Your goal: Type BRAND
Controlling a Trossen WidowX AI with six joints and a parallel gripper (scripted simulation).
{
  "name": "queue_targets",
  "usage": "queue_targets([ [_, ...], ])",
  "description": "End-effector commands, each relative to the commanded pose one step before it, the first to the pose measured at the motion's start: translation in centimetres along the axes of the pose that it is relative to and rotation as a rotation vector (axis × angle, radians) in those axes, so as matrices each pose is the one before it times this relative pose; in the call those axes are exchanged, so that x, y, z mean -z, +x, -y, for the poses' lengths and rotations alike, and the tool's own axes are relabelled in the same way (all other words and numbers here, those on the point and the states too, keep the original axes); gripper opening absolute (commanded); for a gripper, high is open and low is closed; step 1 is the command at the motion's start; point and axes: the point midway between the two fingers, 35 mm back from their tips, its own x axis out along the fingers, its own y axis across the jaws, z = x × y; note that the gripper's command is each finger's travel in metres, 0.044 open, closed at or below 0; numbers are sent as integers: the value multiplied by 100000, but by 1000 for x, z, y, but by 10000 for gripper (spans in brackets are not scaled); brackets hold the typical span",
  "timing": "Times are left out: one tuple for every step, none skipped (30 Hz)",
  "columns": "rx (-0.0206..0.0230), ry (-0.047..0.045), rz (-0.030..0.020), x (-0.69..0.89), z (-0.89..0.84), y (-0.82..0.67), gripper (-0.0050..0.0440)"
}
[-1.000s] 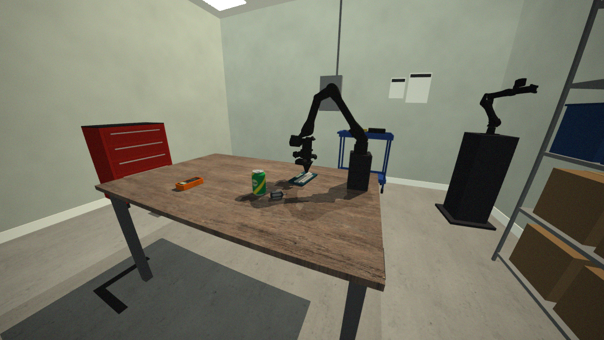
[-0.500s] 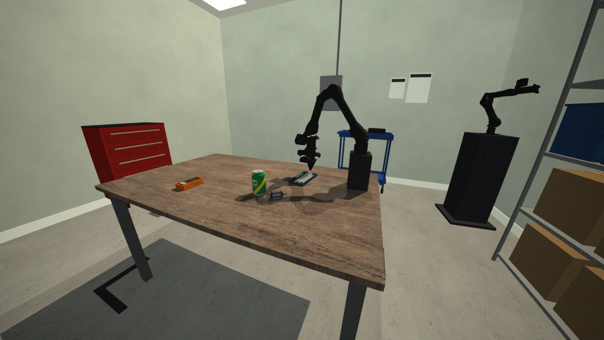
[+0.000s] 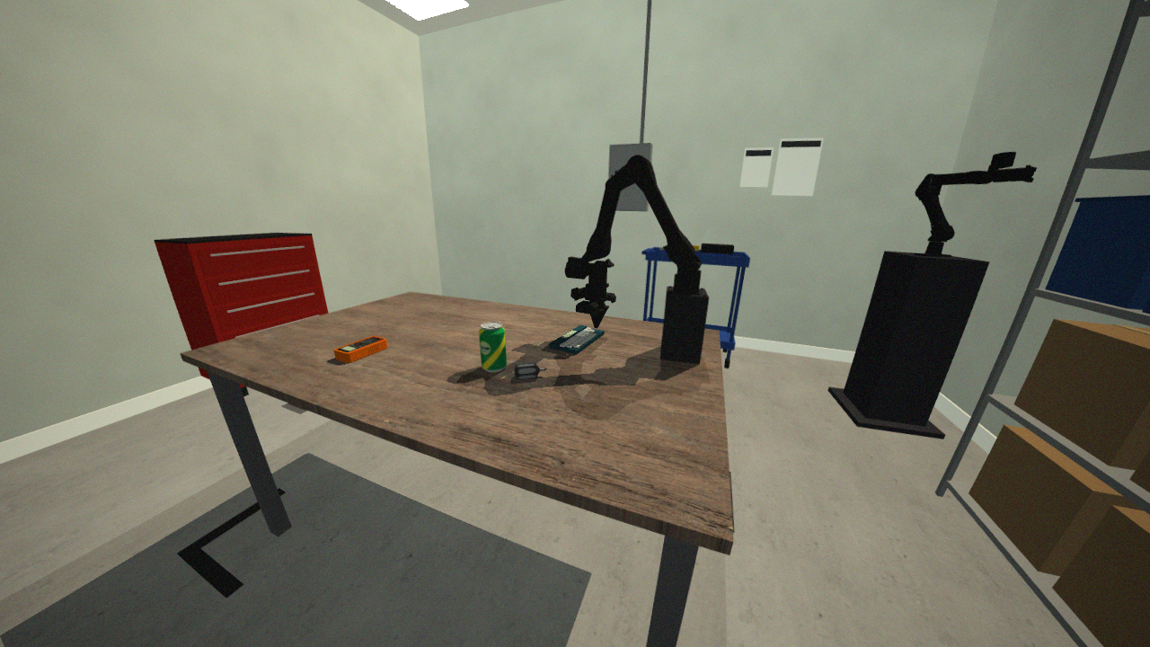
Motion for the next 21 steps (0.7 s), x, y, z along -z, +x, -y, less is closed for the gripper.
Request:
queue_targets([
  [-79,577,2180,-399,-92,-400,-50],
  [0,0,0,0,0,0,-50],
  [0,0,0,0,0,0,-50],
  [-61,97,731,-1,-224,-237,-50],
  [22,1,-729,-61,-387,237,-50],
  [-69,0,311,-312,-671,-24,-50],
  [0,0,0,0,0,0,-50],
  [0,0,0,0,0,0,-50],
  [164,1,-1020,154,-877,263,-50],
  [-10,0,16,-52,-1182,-3,-50],
  [-85,0,4,5,-1360,-5,-50],
  [-47,0,8,60,-1207,-4,-50],
  [-7,0,14,82,-938,-4,-50],
  [-6,0,11,79,-671,-3,-50],
  [24,0,16,54,-399,-2,-50],
  [96,0,36,15,-120,-1,-50],
  [47,0,16,-2,7,0,-50],
  [8,0,3,0,1,0,-50],
  [0,0,0,0,0,0,-50],
  [0,0,0,0,0,0,-50],
  [-555,-96,582,-9,52,-251,-50],
])
